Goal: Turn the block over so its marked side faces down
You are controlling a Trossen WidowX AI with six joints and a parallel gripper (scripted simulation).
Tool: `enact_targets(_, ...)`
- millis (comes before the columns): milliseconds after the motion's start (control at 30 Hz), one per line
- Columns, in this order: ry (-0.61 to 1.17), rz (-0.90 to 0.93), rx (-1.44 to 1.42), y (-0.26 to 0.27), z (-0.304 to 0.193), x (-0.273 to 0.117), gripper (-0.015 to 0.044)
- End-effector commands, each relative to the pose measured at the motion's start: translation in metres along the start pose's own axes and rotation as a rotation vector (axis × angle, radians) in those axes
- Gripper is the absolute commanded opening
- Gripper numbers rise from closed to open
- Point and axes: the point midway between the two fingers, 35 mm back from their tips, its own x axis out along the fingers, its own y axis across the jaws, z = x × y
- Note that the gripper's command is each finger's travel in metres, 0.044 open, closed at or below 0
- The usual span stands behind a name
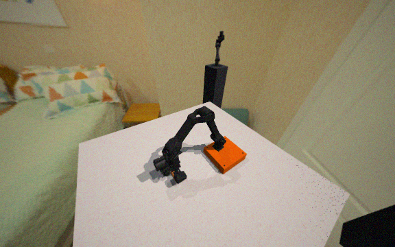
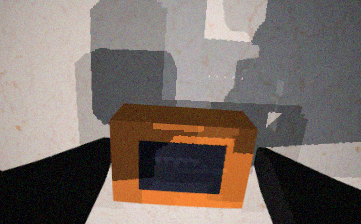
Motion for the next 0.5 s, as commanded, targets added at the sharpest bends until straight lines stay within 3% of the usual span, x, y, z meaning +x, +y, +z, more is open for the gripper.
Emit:
enact_targets(0, 0.005, 0.006, 0.002, 0.0007, -0.0014, 0.0020, 0.0295)
enact_targets(467, 0.005, 0.006, 0.002, 0.0007, -0.0014, 0.0020, 0.0202)
